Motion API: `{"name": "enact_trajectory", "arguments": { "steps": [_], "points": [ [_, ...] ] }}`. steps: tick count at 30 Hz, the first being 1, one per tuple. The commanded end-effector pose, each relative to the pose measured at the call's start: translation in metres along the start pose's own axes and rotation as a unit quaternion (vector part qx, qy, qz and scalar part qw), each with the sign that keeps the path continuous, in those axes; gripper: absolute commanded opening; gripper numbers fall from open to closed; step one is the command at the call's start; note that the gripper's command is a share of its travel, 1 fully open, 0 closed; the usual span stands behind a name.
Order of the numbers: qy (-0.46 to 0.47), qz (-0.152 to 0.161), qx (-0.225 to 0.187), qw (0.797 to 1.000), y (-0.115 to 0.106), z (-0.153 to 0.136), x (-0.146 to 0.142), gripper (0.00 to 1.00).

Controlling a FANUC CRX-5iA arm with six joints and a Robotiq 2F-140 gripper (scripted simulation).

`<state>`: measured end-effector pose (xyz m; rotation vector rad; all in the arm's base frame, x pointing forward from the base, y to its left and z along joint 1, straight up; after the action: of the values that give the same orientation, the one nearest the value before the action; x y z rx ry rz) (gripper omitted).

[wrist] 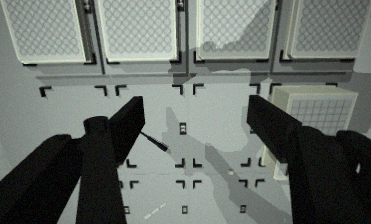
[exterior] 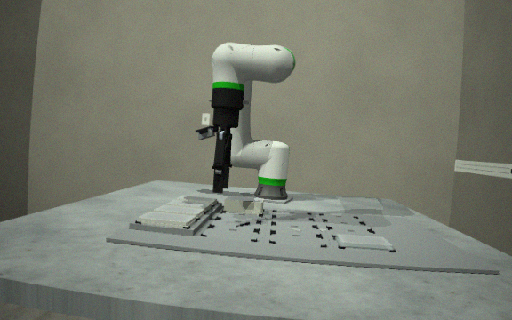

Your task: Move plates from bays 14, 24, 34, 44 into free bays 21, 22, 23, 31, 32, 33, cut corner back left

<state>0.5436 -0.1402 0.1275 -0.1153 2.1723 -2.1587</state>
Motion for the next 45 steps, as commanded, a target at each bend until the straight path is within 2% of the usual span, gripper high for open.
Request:
{"name": "enact_trajectory", "arguments": {
  "steps": [1,30,45],
  "points": [
    [0.000,0.001,0.000,1.000,0.000,0.006,0.002,0.70],
    [0.000,0.001,0.000,1.000,0.010,0.098,0.057,0.70],
    [0.000,0.001,0.000,1.000,0.017,0.099,0.057,0.70]
  ]
}}
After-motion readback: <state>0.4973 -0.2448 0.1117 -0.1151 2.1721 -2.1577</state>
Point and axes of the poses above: the point where the finger pads meet when closed, its own y axis out along the fingers, its own x axis across the jaws, z = x × y, the point moved 2 cm from there along -y, back along the fingers, and after that the axes turned 6 degrees about -y, right-handed, at the moved point
